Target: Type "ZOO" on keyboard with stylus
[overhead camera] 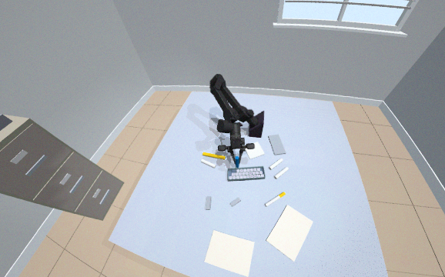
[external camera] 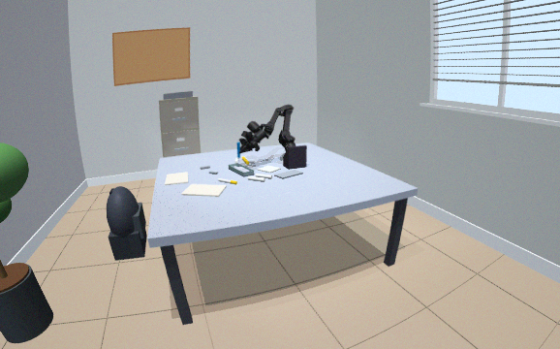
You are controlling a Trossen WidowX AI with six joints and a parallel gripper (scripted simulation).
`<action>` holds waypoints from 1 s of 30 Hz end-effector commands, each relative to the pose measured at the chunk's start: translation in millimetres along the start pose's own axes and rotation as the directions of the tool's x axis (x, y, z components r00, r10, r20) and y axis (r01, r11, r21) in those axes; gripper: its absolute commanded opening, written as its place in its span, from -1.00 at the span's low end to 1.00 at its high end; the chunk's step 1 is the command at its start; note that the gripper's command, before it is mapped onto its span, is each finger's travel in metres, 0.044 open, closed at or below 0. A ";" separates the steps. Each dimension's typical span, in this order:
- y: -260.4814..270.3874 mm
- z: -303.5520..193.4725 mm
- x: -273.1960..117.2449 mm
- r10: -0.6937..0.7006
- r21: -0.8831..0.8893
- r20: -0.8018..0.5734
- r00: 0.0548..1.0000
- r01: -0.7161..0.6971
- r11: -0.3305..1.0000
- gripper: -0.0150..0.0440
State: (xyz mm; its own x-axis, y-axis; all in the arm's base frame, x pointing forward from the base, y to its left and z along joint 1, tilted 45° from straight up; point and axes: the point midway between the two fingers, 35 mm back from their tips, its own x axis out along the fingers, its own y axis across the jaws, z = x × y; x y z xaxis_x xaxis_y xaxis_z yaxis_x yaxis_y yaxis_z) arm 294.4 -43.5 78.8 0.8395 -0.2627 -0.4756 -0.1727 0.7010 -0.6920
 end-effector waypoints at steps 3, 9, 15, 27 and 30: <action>3.0 -14.6 5.0 0.007 -0.007 -0.006 1.000 -0.007 1.000 -0.49; 4.1 -17.2 6.0 0.007 -0.007 -0.006 1.000 -0.007 1.000 -0.22; 4.1 -17.4 6.1 0.007 -0.007 -0.006 1.000 -0.007 1.000 -0.22; 4.1 -22.4 8.9 0.007 -0.008 -0.006 1.000 -0.007 1.000 -0.22; 4.1 -23.7 9.7 0.007 -0.008 -0.006 1.000 -0.007 1.000 -0.22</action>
State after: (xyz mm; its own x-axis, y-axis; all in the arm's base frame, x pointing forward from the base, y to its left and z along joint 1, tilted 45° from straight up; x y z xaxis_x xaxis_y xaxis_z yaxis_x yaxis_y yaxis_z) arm 290.6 -58.0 61.3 0.8368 -0.2640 -0.4797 -0.1763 0.6995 -0.6925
